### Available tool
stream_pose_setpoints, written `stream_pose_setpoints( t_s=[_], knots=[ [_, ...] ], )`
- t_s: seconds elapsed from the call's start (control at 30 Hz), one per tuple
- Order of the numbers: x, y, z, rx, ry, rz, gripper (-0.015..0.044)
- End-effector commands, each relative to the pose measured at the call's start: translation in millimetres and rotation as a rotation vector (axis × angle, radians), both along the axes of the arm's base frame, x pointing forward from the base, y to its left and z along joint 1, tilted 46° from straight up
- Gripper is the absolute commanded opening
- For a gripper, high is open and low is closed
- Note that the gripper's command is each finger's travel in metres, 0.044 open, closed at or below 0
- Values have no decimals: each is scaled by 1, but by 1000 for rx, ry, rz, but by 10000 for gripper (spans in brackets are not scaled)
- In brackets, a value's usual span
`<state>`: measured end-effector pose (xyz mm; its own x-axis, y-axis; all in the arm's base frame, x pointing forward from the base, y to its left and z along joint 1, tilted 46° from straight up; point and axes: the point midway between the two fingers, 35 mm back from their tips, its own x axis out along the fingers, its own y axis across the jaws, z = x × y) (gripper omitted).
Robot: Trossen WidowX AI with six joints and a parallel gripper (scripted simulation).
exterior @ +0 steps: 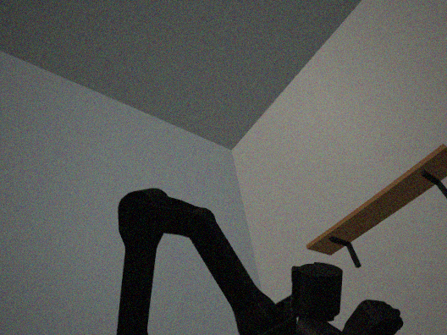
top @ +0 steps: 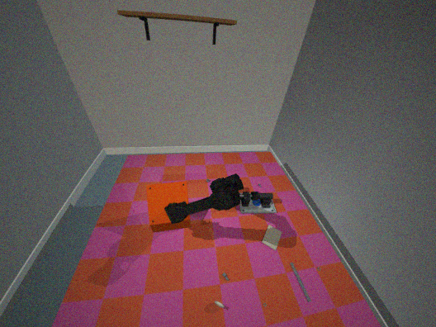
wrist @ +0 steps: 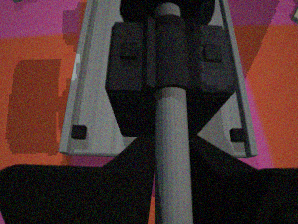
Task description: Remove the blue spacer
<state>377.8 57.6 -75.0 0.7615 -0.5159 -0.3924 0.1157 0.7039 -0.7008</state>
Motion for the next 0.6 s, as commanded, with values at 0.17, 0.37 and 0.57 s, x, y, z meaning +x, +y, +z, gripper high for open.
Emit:
stream_pose_setpoints(
  t_s=[0.17,0.37,0.57],
  knots=[
    [5,2,1,5,-4,7,0],
    [7,2,1,5,-4,7,0],
    [8,2,2,5,-4,7,0]
  ],
)
